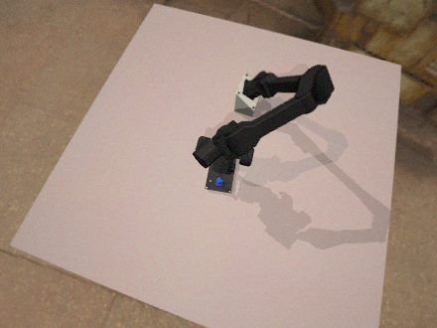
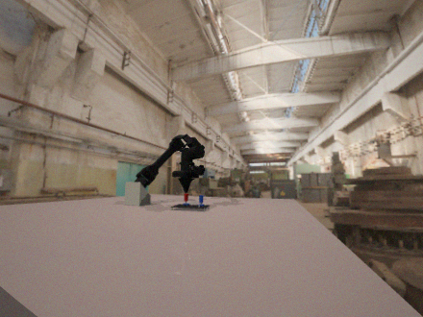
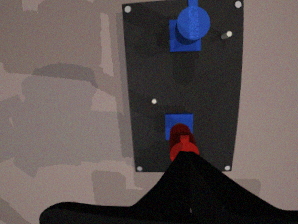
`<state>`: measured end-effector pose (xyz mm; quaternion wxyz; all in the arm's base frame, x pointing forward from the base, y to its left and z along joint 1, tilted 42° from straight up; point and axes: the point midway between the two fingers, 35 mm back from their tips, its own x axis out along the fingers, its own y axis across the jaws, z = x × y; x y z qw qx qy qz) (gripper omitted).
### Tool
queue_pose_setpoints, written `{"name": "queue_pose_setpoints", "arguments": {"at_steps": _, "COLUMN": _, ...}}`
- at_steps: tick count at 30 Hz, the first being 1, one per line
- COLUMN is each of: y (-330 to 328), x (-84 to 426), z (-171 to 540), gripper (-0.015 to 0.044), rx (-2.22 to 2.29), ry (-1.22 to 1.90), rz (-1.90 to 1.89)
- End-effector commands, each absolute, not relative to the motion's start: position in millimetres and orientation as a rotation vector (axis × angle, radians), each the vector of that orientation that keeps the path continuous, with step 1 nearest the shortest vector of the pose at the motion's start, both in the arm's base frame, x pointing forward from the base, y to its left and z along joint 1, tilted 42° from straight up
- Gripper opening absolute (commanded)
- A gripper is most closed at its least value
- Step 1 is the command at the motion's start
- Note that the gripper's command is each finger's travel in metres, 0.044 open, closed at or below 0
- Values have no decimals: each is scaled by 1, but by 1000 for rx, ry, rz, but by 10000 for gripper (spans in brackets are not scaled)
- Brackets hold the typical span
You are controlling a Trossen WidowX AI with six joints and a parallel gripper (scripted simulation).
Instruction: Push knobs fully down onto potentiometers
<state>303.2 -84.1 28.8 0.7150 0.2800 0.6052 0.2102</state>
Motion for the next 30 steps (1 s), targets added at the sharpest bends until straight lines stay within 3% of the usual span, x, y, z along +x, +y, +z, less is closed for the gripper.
{"name": "queue_pose_setpoints", "arguments": {"at_steps": 1, "y": -83, "x": 303, "z": 27, "gripper": 0, "rx": 627, "ry": 1341, "rz": 465}}
{"name": "queue_pose_setpoints", "arguments": {"at_steps": 30, "y": -81, "x": 304, "z": 26, "gripper": 0, "rx": 627, "ry": 1341, "rz": 465}}
